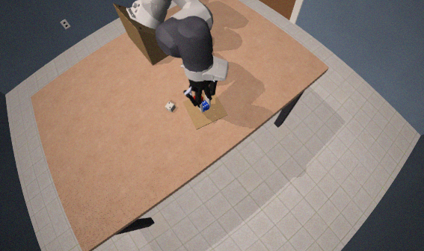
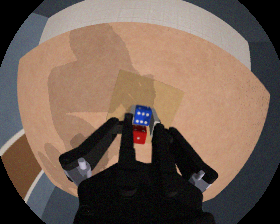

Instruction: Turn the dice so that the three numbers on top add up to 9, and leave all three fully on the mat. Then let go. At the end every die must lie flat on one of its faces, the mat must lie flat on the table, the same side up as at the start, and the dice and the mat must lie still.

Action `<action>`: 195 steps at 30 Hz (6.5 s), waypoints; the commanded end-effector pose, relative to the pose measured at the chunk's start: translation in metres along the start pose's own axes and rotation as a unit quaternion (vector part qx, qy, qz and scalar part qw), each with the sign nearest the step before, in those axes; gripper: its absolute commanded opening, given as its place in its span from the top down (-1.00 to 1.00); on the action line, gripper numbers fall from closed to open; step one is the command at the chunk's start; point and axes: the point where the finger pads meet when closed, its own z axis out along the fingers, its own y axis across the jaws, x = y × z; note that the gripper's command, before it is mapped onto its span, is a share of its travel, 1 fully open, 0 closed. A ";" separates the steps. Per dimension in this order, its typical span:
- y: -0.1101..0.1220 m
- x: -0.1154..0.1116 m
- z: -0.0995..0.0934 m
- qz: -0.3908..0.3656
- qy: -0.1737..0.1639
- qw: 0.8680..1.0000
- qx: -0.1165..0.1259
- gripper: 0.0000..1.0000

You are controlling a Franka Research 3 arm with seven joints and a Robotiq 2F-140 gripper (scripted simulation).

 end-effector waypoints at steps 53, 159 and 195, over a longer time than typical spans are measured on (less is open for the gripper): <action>0.003 0.001 0.001 0.004 0.002 1.000 -0.001 0.68; 0.003 0.000 -0.089 0.004 0.002 1.000 -0.001 -1.00; 0.116 -0.084 -0.080 -0.211 0.001 0.977 -0.002 0.44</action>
